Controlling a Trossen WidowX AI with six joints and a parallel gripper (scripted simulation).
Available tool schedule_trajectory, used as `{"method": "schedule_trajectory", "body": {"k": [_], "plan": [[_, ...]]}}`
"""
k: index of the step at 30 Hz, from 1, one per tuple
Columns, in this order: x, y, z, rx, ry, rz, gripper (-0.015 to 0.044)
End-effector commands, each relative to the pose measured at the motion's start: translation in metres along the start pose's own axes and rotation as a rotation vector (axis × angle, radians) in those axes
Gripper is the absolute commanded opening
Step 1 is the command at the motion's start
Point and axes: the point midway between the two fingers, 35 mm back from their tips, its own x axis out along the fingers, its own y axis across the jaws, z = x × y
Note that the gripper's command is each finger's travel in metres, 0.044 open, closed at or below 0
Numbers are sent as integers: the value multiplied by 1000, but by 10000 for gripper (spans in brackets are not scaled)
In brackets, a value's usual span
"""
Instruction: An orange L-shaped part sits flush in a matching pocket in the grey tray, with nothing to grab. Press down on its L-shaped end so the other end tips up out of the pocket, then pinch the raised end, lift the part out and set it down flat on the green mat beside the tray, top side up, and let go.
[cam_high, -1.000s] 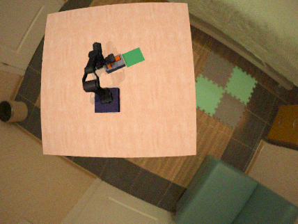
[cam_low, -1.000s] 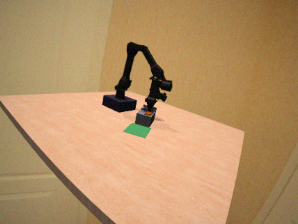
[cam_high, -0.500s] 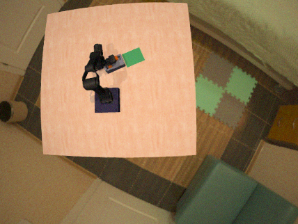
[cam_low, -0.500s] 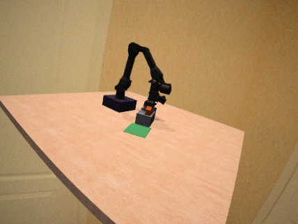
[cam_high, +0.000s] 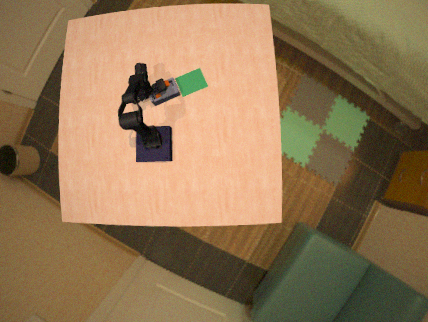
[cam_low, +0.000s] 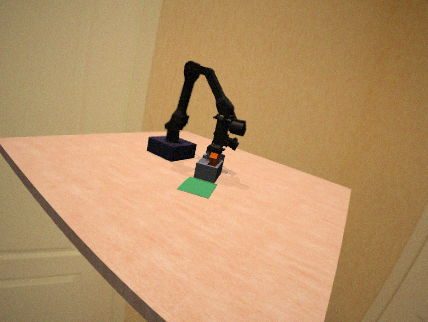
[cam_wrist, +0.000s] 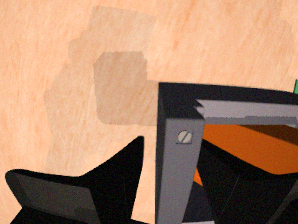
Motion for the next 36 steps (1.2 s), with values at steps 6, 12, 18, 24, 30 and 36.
{"method": "schedule_trajectory", "body": {"k": [6, 12, 18, 24, 30, 36], "plan": [[-3, 3, 0, 1, 2, -1, 180], [-12, 11, -1, 2, 9, -6, 180], [-44, 6, 4, 2, 8, -6, 180], [-108, -1, 0, 2, 8, -7, 180], [-108, -1, 4, 5, -9, -13, 180], [-108, -1, 4, 5, -9, -13, 180]]}}
